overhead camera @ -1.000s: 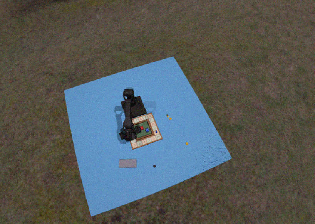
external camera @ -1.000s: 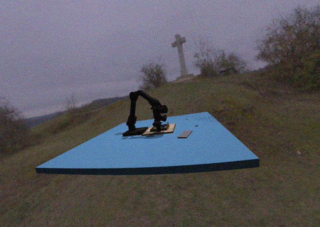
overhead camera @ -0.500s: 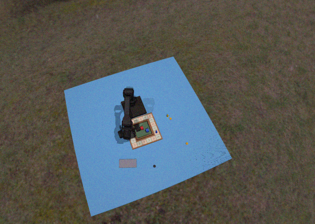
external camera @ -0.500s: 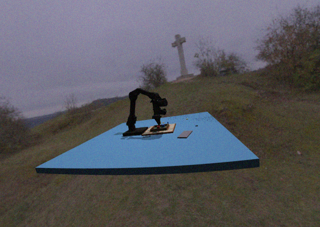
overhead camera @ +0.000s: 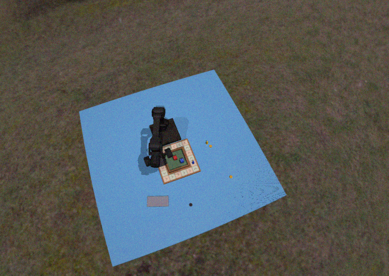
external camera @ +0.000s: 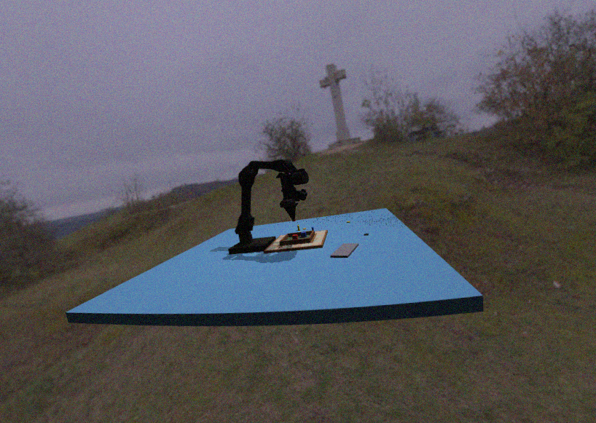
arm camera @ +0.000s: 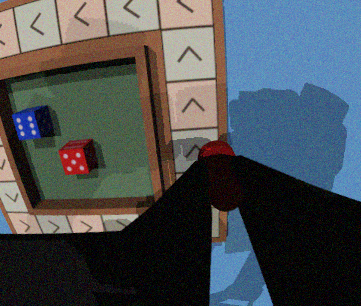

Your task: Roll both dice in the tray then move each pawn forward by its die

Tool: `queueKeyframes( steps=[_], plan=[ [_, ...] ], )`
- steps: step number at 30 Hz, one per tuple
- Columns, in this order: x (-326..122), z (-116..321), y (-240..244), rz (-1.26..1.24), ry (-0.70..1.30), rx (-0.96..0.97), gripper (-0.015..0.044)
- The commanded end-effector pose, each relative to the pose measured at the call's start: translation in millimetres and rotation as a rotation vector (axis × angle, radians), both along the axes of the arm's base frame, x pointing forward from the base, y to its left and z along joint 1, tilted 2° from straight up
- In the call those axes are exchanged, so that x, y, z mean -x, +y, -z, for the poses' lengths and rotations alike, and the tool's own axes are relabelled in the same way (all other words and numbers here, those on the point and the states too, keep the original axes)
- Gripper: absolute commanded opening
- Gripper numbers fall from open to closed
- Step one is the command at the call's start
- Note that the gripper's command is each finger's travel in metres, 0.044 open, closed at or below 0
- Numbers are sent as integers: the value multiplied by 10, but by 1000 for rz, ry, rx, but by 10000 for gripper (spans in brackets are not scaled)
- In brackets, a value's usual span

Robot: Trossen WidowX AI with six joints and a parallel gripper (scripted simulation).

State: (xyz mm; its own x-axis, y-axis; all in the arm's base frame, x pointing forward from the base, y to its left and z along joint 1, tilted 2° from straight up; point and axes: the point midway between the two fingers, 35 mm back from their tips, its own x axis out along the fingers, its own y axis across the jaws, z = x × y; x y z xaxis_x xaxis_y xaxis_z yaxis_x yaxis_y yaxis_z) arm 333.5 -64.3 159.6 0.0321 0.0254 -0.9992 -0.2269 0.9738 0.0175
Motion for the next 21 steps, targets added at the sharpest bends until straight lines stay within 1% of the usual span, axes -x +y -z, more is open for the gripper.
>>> queueKeyframes(
  steps=[1, 12, 21],
  plan=[
    [-48, -8, 78, -6, -3, -2, 0],
    [-404, 288, 723, -18, -7, -5, 0],
    [-600, 533, 1327, -7, -8, -12, 0]
  ],
)
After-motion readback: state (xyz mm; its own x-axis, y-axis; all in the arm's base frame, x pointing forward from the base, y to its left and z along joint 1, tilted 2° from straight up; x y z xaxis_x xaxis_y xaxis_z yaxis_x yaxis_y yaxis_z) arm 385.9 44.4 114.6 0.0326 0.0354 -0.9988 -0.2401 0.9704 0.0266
